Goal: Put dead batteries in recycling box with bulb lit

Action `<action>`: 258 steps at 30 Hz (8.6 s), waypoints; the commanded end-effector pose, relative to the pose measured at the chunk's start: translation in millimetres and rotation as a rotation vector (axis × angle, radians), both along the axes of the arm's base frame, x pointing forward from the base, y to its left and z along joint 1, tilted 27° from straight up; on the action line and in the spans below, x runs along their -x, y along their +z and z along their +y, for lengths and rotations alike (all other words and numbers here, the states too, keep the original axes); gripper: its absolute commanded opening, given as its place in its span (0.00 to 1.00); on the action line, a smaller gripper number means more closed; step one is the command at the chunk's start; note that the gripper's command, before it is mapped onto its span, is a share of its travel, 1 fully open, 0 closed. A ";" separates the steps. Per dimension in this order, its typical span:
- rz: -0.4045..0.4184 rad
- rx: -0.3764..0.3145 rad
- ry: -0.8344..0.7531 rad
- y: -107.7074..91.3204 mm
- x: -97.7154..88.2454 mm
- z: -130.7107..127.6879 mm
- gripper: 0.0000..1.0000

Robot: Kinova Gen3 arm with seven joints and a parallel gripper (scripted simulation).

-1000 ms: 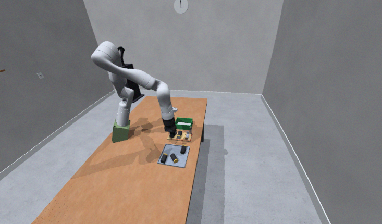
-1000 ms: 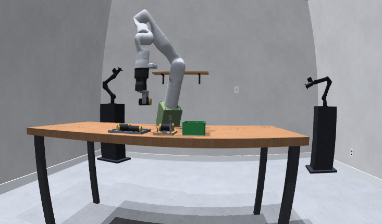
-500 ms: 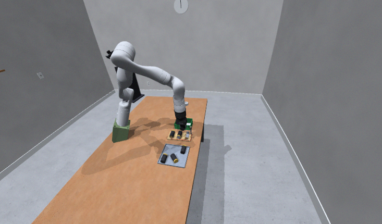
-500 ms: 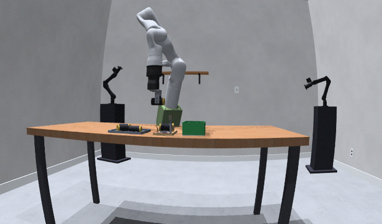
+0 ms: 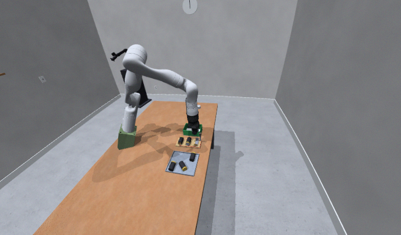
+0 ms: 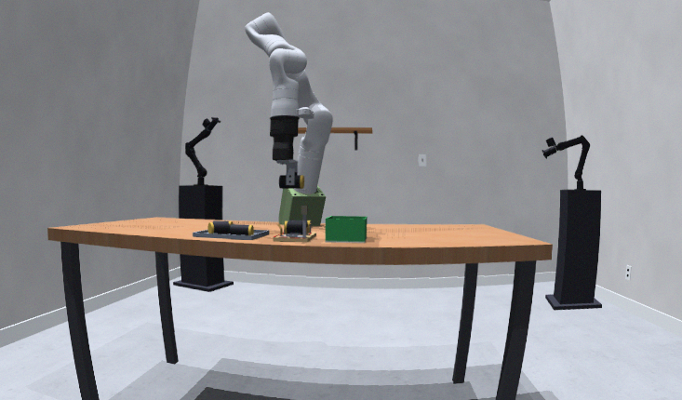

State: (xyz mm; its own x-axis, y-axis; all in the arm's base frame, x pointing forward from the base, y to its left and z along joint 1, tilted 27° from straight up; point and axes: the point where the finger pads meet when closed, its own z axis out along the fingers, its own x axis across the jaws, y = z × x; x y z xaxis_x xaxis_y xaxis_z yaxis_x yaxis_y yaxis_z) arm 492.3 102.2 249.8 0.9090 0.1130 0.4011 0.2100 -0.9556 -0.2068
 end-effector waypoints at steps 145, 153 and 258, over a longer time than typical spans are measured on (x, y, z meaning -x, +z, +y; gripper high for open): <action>-0.002 0.002 0.005 -80.3 -33.4 25.3 0.57; -0.002 0.002 0.005 -80.3 -33.4 25.3 0.57; -0.002 0.002 0.005 -50.4 -21.3 16.2 0.90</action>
